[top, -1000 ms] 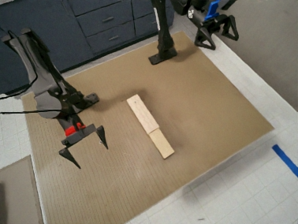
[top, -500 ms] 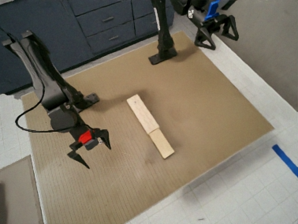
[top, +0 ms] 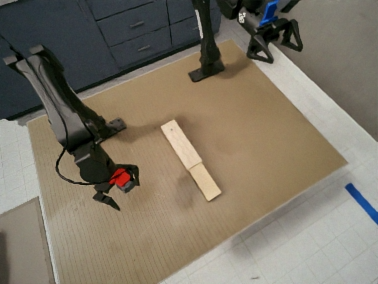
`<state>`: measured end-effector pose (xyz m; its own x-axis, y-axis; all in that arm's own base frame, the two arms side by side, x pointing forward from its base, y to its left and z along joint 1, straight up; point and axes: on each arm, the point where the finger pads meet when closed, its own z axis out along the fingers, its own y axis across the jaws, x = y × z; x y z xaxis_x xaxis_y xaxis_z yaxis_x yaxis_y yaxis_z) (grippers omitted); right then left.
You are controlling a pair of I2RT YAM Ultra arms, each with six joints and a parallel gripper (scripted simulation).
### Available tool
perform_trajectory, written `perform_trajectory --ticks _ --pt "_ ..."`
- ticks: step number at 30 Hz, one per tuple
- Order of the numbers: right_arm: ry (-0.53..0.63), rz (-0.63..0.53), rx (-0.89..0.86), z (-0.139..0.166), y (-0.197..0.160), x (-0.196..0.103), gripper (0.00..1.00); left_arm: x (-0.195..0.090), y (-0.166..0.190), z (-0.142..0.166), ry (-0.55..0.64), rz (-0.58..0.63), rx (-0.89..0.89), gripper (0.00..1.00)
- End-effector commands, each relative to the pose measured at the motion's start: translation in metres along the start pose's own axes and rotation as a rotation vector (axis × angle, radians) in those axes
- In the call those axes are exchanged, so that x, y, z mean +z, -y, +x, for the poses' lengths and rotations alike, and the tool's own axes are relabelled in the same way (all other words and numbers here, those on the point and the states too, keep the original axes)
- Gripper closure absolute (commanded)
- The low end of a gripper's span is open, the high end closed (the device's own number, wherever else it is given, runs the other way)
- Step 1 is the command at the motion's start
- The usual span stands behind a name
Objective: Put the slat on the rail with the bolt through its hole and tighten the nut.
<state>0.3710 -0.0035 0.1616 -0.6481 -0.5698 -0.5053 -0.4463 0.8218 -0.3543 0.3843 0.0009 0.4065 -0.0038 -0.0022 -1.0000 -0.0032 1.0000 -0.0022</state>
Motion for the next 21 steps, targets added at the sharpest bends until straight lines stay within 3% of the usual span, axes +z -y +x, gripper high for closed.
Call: perform_trajectory --ticks 1,21 --pt "-0.096 -0.048 -0.067 0.021 -0.006 0.005 0.00 -0.004 0.000 -0.005 0.016 0.003 0.002 0.00" --pt "-0.371 -0.344 -0.320 0.094 -0.056 0.017 0.00 -0.004 0.000 -0.005 0.016 0.003 0.002 0.00"
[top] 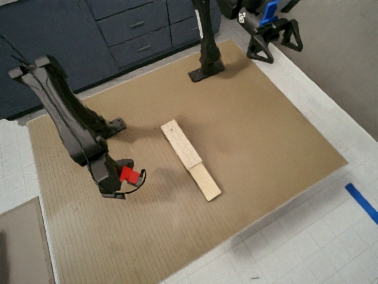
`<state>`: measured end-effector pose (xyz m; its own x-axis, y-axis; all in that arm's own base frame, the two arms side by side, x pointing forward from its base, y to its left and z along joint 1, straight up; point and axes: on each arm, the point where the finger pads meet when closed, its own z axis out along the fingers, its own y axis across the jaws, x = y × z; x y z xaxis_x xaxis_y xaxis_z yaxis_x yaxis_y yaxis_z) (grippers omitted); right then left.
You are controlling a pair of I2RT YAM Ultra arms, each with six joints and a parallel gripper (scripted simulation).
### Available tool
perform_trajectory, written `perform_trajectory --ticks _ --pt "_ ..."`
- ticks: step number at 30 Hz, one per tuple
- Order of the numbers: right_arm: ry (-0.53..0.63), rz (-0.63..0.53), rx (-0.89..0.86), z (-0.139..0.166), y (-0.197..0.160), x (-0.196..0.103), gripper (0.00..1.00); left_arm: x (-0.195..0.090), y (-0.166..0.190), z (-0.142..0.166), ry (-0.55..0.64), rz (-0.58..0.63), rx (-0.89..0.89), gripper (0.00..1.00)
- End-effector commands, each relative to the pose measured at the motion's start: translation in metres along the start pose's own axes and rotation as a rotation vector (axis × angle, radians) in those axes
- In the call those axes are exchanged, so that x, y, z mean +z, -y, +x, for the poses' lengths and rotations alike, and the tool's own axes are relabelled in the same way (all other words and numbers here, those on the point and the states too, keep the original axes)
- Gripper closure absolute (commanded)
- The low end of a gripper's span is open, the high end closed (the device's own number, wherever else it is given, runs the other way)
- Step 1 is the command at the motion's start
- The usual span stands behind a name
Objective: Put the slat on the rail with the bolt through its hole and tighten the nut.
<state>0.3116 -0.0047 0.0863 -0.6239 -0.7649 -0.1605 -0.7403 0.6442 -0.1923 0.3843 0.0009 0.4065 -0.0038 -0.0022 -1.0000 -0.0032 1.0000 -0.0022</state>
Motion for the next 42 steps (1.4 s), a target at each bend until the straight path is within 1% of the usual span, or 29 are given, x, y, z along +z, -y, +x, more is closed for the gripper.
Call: perform_trajectory --ticks 1,3,8,10,29,42 --pt "-0.080 -0.083 -0.074 0.018 -0.012 0.003 0.00 -0.004 0.000 -0.005 0.016 0.003 0.002 0.00" --pt "-0.080 -0.083 -0.074 0.018 -0.012 0.003 0.00 -0.004 0.000 -0.005 0.016 0.003 0.002 0.00" --pt "-0.141 -0.182 -0.149 0.033 -0.030 0.009 0.00 -0.004 0.000 -0.005 0.016 0.003 0.002 0.00" --pt "-0.152 -0.202 -0.163 0.036 -0.033 0.010 0.00 -0.004 0.000 -0.005 0.016 0.003 0.002 0.00" --pt "-0.148 -0.200 -0.162 0.035 -0.034 0.009 0.00 -0.004 0.000 -0.005 0.016 0.003 0.002 0.00" --pt "-0.148 -0.200 -0.162 0.037 -0.035 0.019 0.00 -0.004 0.000 -0.005 0.016 0.003 0.002 0.00"
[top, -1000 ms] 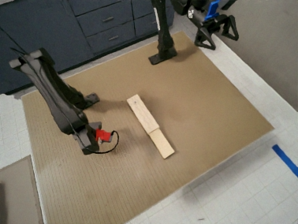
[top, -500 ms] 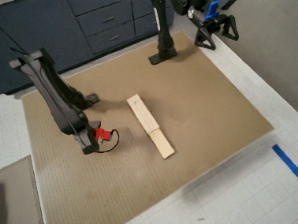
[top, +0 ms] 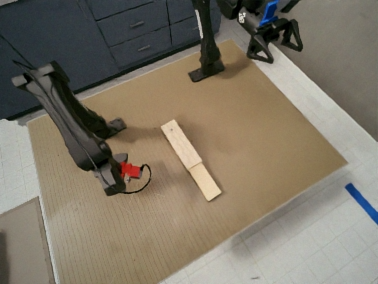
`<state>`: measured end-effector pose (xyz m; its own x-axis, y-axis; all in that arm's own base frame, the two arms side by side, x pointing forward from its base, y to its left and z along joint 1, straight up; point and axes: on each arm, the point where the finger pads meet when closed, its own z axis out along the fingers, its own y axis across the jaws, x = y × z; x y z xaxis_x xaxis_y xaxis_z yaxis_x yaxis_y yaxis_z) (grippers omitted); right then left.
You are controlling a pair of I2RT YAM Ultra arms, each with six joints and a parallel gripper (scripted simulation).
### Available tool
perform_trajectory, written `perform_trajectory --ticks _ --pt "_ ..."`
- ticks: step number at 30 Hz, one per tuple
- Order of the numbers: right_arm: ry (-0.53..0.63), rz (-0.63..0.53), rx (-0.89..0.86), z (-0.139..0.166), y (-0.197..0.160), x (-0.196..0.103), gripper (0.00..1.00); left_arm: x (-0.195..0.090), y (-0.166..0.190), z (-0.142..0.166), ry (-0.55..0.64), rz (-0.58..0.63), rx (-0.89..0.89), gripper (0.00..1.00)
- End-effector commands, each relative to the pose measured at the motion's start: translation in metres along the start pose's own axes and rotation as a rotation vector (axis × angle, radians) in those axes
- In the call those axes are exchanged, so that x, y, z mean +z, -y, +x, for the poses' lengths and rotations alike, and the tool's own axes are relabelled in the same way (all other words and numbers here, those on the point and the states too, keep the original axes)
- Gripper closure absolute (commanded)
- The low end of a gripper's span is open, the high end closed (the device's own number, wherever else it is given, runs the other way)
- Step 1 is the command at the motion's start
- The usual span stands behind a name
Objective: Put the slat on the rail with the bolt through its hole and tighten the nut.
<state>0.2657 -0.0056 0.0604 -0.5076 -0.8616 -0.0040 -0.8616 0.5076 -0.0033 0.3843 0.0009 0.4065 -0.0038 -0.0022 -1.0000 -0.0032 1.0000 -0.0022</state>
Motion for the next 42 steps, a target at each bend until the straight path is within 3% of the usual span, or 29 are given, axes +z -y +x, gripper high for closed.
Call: perform_trajectory --ticks 1,42 --pt "-0.007 0.003 0.005 0.003 0.004 0.006 0.00 -0.004 0.000 -0.005 0.016 0.003 0.002 0.00" --pt "-0.007 0.002 0.005 0.003 0.005 0.032 0.00 -0.004 0.000 -0.005 0.016 0.003 0.002 0.00"
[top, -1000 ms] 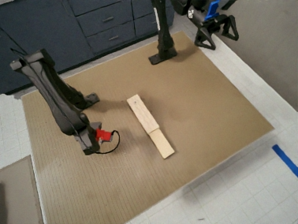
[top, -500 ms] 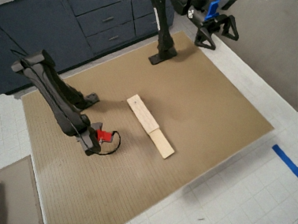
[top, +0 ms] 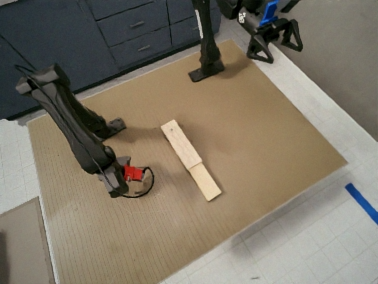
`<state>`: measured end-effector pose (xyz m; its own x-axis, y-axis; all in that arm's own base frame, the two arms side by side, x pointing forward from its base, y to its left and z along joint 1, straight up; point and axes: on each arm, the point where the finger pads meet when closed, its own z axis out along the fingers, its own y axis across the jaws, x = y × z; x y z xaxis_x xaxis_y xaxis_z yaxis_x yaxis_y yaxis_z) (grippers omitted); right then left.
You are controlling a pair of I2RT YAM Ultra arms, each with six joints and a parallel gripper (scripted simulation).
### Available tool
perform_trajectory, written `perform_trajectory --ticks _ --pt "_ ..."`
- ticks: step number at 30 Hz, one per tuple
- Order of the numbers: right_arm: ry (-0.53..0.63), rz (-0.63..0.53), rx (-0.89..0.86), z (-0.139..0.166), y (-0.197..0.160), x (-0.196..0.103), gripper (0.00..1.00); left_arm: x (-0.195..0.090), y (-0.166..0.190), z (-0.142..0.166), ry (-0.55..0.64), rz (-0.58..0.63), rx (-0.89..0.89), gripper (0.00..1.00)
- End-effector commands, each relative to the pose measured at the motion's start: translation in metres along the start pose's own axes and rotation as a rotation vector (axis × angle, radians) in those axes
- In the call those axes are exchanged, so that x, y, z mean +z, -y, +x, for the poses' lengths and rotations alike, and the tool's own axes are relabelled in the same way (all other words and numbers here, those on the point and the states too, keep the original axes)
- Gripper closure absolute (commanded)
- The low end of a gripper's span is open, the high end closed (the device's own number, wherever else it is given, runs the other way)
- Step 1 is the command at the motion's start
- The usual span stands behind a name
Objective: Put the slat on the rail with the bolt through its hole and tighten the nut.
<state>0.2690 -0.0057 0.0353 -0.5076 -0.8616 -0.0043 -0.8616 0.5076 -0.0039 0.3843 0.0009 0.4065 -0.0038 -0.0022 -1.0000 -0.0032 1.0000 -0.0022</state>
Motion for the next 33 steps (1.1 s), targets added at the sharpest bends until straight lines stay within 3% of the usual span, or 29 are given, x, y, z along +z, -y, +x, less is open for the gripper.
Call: perform_trajectory --ticks 1,33 --pt "-0.008 0.002 0.005 0.004 0.002 0.007 0.00 -0.004 0.000 -0.005 0.016 0.003 0.002 0.00" --pt "-0.008 0.001 0.005 0.005 0.001 0.027 0.00 -0.004 0.000 -0.005 0.016 0.003 0.002 0.00"
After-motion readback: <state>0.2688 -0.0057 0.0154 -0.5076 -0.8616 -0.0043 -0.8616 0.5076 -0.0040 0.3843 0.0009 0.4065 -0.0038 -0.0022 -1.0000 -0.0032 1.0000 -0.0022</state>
